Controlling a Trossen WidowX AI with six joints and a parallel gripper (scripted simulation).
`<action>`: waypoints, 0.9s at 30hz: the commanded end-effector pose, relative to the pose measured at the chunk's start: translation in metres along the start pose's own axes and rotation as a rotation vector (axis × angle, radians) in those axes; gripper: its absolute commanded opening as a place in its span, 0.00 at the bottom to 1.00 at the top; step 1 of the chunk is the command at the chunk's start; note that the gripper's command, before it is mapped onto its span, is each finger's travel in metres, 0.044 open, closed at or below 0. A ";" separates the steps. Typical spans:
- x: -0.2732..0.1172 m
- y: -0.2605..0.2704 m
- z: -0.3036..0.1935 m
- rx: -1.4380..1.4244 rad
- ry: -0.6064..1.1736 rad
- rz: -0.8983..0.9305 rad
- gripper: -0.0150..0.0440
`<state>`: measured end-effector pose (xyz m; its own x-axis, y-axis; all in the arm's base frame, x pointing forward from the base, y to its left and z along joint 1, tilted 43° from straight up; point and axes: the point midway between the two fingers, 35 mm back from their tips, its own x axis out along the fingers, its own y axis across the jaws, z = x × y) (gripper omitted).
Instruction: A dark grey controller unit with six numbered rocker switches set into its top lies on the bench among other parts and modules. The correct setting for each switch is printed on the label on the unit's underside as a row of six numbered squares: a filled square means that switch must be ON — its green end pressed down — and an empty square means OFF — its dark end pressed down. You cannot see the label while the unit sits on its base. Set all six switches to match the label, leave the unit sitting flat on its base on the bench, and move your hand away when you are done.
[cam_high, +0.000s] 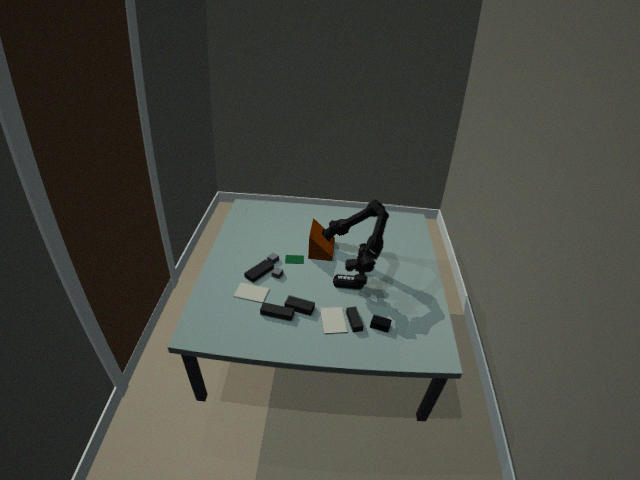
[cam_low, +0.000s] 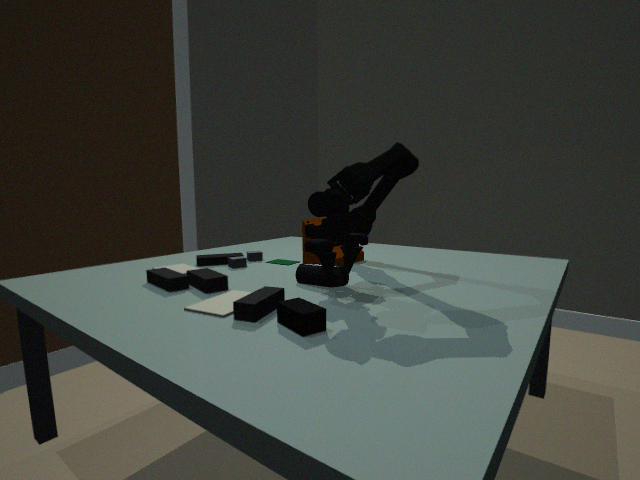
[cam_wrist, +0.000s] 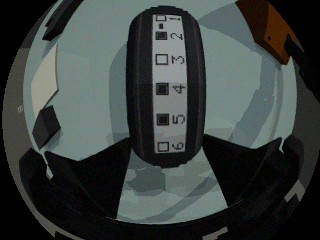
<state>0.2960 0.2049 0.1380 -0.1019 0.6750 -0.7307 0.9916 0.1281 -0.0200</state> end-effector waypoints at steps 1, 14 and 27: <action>-0.006 0.002 0.001 -0.003 0.001 0.006 0.82; -0.016 0.002 0.005 -0.003 0.000 0.006 0.82; -0.025 0.002 0.010 -0.003 0.000 0.006 0.82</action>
<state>0.2983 0.1853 0.1465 -0.1039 0.6741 -0.7313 0.9915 0.1278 -0.0231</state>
